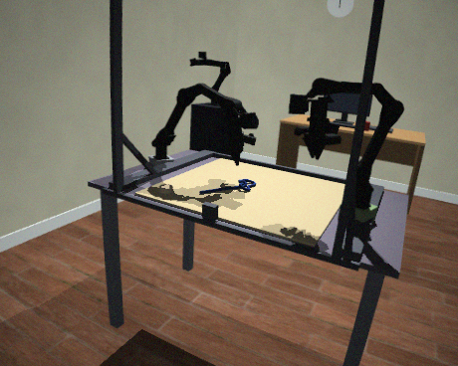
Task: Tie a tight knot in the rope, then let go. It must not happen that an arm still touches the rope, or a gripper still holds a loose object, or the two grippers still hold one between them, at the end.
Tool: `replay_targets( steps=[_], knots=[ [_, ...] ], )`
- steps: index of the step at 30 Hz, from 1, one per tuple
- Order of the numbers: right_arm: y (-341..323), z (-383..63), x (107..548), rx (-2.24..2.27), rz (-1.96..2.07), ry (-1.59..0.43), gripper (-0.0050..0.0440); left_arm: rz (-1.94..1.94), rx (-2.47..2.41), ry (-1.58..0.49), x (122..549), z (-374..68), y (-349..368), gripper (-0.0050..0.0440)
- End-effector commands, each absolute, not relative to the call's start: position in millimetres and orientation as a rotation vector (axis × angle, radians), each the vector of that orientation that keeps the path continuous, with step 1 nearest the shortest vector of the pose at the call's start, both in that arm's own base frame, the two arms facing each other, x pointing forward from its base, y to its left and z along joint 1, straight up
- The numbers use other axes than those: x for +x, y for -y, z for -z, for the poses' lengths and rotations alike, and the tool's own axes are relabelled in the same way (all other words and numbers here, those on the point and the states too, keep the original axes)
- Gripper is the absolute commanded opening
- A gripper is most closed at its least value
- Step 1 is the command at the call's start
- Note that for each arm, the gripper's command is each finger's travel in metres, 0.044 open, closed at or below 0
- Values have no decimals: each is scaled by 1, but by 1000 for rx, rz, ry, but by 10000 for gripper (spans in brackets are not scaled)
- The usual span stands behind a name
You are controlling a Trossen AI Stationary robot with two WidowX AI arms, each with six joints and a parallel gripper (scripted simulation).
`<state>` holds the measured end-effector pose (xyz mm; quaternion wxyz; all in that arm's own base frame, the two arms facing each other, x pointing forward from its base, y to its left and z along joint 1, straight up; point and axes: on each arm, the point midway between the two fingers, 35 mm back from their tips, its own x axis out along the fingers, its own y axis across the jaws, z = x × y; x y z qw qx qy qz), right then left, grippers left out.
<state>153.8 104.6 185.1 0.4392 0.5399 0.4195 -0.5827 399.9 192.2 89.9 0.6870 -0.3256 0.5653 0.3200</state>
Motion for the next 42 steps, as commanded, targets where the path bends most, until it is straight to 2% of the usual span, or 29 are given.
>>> replay_targets(
  steps=[1,27,42],
  knots=[
    [-104,-188,154,1353,1437,-1036,100,-714,-723,-1232,408,-98,-203,100],
    [-104,-188,154,1353,1437,-1036,100,-724,-713,-1228,438,-76,-245,100],
    [-104,-188,154,1353,1437,-1036,100,-724,-713,-1228,438,-72,-245,100]
  ],
)
